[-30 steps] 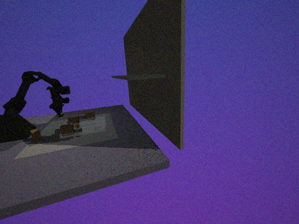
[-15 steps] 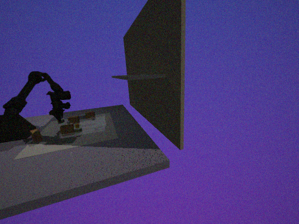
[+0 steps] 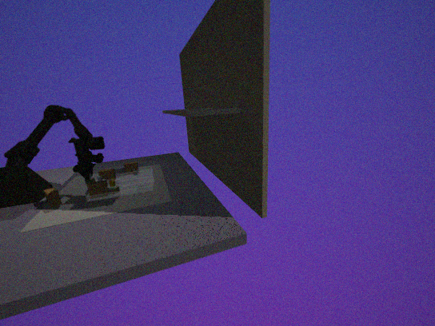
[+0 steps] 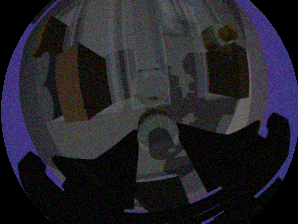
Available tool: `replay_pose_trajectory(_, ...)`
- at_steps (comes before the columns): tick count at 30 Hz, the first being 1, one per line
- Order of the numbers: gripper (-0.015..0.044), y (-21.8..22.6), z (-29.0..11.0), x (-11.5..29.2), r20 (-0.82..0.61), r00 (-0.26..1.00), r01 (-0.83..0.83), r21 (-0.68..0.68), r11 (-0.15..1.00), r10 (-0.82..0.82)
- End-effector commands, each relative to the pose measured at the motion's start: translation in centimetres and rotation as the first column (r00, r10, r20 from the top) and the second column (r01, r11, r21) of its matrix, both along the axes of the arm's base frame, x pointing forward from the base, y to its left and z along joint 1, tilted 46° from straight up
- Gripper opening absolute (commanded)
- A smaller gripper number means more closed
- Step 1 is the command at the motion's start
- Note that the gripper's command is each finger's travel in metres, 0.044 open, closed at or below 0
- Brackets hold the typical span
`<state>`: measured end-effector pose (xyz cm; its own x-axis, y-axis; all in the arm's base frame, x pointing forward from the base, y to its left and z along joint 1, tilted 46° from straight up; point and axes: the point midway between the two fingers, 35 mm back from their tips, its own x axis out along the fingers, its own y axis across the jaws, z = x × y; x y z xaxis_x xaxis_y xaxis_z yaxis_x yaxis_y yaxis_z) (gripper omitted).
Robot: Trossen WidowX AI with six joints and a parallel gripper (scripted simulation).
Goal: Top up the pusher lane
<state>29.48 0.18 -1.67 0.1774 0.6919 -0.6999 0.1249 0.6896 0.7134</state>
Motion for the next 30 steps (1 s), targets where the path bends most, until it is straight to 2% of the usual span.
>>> replay_pose_trajectory(1, 0.0000, 0.3, -0.2, -0.1, -0.005, 1.000, 0.003, 0.006, 1.000, -0.003)
replay_pose_trajectory(30, 0.0000, 0.1, -0.2, 1.0, -0.004, 1.000, 0.003, 0.006, 1.000, -0.003)
